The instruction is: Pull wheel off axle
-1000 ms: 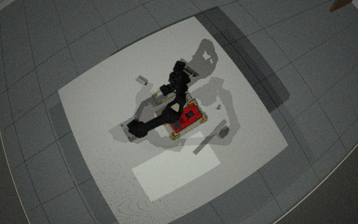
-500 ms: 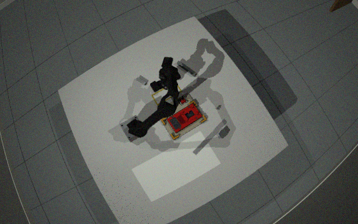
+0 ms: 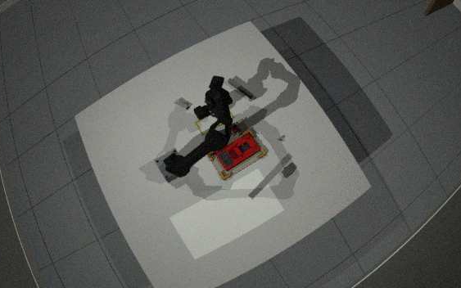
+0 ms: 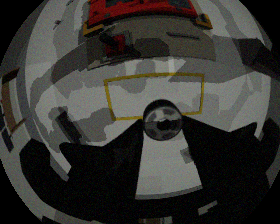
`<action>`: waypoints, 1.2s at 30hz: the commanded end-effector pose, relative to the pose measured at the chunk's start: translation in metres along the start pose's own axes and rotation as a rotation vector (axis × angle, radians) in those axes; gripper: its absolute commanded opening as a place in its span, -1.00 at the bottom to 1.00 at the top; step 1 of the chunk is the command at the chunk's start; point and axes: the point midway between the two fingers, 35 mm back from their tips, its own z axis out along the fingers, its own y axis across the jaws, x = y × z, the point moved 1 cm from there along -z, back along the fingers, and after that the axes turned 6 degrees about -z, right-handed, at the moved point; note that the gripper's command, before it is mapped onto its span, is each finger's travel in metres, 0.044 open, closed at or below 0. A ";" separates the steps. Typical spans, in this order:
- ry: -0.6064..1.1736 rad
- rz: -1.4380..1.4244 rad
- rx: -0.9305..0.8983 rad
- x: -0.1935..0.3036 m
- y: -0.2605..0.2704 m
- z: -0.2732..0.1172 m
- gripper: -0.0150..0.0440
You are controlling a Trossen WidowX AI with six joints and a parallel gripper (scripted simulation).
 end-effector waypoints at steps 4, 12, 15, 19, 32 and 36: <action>-0.012 -0.009 0.011 -0.002 -0.003 0.049 -0.49; -0.017 -0.009 0.013 -0.004 -0.006 0.078 -0.49; -0.017 -0.009 0.013 -0.004 -0.006 0.078 -0.49; -0.010 -0.001 0.009 -0.003 -0.004 0.074 -0.40; -0.009 -0.004 0.010 -0.002 -0.002 0.056 0.53; -0.012 -0.008 0.012 -0.001 -0.002 0.021 0.53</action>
